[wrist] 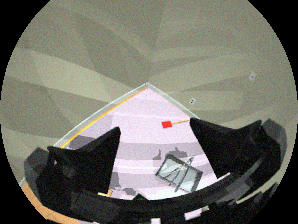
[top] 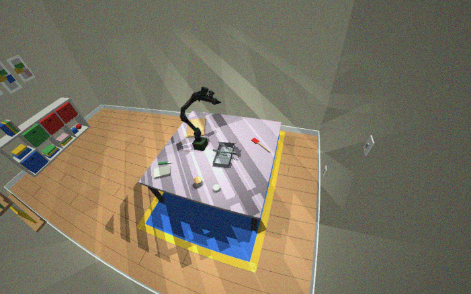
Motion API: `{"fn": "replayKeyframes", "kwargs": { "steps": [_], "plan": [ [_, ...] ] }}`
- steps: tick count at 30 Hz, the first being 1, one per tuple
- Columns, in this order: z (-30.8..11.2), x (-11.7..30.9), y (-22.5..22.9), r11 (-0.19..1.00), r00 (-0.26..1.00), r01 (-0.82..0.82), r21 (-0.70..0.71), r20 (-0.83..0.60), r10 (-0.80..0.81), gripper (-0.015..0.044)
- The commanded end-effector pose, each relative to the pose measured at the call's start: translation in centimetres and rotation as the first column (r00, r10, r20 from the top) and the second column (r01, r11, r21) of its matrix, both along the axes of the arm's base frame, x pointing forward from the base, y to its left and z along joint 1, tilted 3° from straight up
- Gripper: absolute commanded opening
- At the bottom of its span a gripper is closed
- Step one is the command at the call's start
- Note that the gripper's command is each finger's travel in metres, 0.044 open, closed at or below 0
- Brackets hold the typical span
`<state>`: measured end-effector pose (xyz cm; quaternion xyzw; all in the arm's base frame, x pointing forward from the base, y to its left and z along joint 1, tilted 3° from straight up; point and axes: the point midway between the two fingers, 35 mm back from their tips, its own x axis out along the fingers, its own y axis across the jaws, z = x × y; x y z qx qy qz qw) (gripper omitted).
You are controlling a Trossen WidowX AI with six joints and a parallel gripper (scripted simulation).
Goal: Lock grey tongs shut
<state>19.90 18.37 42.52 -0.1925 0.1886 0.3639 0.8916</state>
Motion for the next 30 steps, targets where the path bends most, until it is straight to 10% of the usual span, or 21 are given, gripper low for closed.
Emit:
{"fn": "replayKeyframes", "kwargs": {
  "steps": [1, 16, 30],
  "plan": [
    [-3.5, 4.1, -0.3, 0.992, 0.987, 0.112, -0.055, -0.111, -0.117, 0.0440],
    [-21.0, 17.4, -10.4, 0.809, 0.634, 0.493, -0.321, -0.505, -0.586, 0.0440],
    [-35.5, 18.0, -21.7, 0.617, 0.117, 0.576, -0.536, -0.693, -0.711, 0.0440]
  ]
}}
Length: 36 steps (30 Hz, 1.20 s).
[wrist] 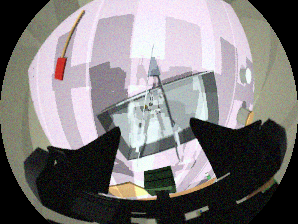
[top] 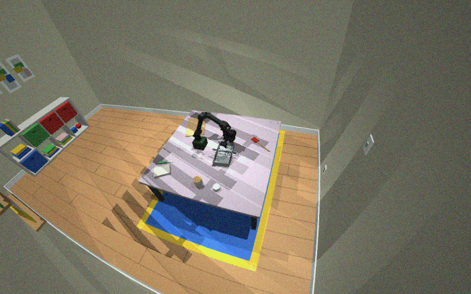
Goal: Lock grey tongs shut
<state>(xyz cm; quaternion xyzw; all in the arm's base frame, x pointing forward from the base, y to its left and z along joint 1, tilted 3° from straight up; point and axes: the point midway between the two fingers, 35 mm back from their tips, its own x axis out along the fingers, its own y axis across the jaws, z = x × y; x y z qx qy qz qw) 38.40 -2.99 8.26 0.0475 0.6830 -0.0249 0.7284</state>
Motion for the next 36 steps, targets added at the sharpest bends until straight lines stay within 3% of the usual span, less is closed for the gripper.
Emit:
{"fn": "replayKeyframes", "kwargs": {
  "steps": [1, 36],
  "plan": [
    [-1.2, -0.5, -0.3, 1.000, 0.999, 0.027, 0.016, -0.043, -0.026, 0.0440],
    [-4.8, -1.1, -0.5, 1.000, 0.999, 0.027, 0.016, -0.043, -0.026, 0.0440]
  ]
}}
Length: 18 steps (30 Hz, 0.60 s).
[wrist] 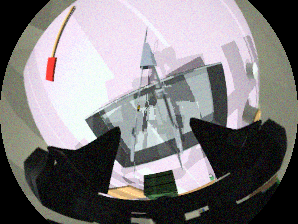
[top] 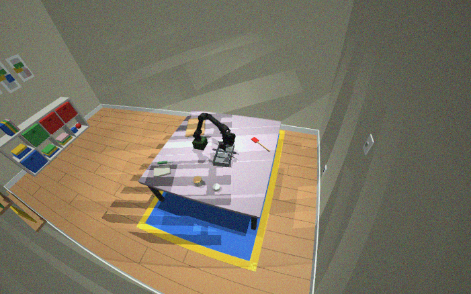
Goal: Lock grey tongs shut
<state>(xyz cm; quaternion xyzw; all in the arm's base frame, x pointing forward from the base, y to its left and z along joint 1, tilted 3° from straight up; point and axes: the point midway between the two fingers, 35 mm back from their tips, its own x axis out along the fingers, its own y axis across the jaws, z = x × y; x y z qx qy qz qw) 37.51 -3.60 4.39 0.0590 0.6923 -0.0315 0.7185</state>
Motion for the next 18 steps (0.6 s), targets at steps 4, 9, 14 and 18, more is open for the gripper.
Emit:
{"fn": "replayKeyframes", "kwargs": {
  "steps": [4, 9, 14, 18],
  "plan": [
    [-1.6, -0.2, 0.2, 1.000, 1.000, 0.002, 0.007, -0.016, -0.002, 0.0440],
    [-2.4, -0.2, 0.2, 1.000, 1.000, 0.002, 0.007, -0.016, -0.002, 0.0440],
    [-3.3, -0.2, 0.2, 1.000, 1.000, 0.002, 0.008, -0.016, -0.002, 0.0440],
    [-3.9, -0.2, 0.2, 1.000, 1.000, 0.002, 0.008, -0.016, -0.002, 0.0440]
  ]
}}
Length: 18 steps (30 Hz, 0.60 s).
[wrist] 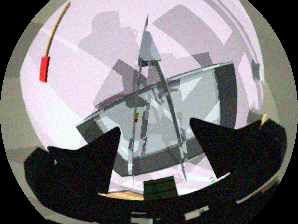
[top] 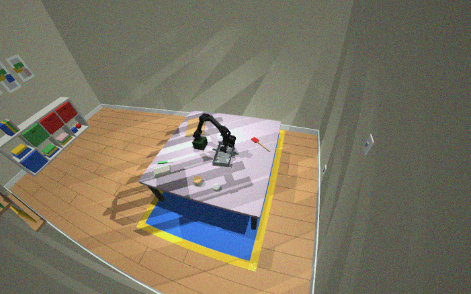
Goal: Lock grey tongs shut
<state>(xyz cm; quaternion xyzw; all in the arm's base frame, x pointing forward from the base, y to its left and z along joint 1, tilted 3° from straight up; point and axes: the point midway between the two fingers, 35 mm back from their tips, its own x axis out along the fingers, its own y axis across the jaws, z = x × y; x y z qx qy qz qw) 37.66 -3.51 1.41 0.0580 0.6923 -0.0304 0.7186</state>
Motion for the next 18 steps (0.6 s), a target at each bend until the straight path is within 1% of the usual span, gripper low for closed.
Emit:
{"fn": "replayKeyframes", "kwargs": {
  "steps": [1, 18],
  "plan": [
    [-1.1, -0.3, 0.2, 1.000, 1.000, 0.005, 0.008, -0.016, -0.005, 0.0440],
    [-3.9, -0.6, 0.3, 1.000, 1.000, 0.005, 0.008, -0.017, -0.005, 0.0440]
  ]
}}
